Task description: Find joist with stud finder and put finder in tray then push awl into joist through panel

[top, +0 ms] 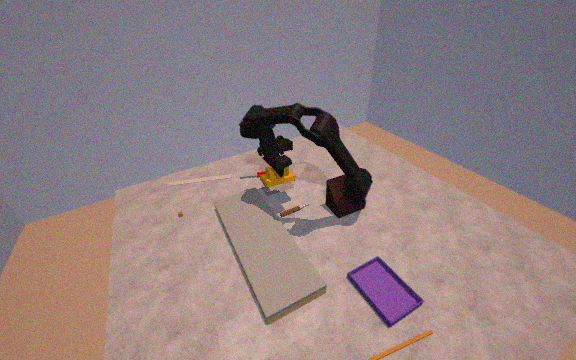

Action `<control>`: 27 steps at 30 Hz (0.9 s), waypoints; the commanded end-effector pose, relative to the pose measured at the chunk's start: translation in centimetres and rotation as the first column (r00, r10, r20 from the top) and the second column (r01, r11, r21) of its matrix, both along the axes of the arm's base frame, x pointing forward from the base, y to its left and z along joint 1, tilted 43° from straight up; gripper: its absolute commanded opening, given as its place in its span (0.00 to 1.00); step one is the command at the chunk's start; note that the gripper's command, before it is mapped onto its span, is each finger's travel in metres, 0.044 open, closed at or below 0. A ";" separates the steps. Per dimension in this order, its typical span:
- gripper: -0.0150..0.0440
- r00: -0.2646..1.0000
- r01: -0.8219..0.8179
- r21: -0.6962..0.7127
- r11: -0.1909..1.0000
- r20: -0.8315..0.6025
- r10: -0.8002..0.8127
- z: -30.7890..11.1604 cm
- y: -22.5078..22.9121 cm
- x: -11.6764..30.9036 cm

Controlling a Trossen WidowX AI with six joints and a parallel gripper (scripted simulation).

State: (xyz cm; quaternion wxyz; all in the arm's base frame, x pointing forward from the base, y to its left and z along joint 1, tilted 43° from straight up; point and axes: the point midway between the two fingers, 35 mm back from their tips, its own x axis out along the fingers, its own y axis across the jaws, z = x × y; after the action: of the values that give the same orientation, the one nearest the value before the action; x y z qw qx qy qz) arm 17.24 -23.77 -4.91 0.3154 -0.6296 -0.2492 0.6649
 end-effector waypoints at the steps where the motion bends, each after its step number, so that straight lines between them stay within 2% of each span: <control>1: 0.25 0.991 -0.073 -0.022 0.997 0.112 0.075 0.0 -0.5 0.7; 13: 0.25 0.828 -0.312 -0.151 0.938 0.441 0.346 -0.3 -1.5 2.8; 27: 0.25 0.426 -0.487 -0.408 0.772 0.661 0.618 -0.4 -2.6 5.3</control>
State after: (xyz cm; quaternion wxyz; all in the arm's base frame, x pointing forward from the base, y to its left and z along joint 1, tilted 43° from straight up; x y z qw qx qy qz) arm 22.01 -25.89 -5.44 -0.0654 -0.7510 -0.4863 0.4419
